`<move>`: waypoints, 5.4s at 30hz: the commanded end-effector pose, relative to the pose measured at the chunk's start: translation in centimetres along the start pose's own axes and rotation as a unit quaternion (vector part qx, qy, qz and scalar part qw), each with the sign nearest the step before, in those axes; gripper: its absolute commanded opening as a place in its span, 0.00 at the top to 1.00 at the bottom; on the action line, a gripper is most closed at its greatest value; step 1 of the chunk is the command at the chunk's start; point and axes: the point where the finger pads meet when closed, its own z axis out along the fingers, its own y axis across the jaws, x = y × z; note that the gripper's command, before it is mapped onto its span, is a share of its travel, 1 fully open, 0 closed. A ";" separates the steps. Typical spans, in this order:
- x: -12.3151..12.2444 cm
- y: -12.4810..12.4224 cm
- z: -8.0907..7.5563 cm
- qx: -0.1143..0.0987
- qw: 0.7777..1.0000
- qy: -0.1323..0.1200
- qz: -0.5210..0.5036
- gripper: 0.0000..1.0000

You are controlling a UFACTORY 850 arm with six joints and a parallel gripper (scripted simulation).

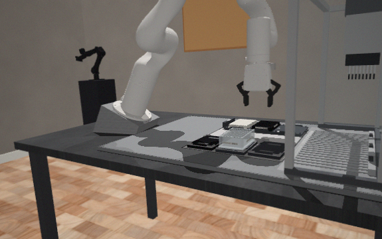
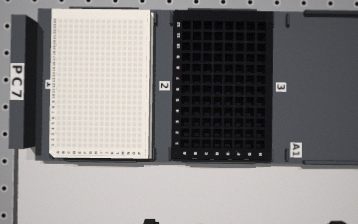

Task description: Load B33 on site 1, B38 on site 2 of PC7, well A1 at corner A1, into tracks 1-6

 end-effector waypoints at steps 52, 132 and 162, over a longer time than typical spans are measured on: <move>18.0 0.0 -0.6 0.000 1.000 0.000 0.000 0.00; 19.7 0.0 8.5 0.000 1.000 0.000 0.000 0.00; 19.7 0.0 10.0 0.000 1.000 0.000 0.000 0.00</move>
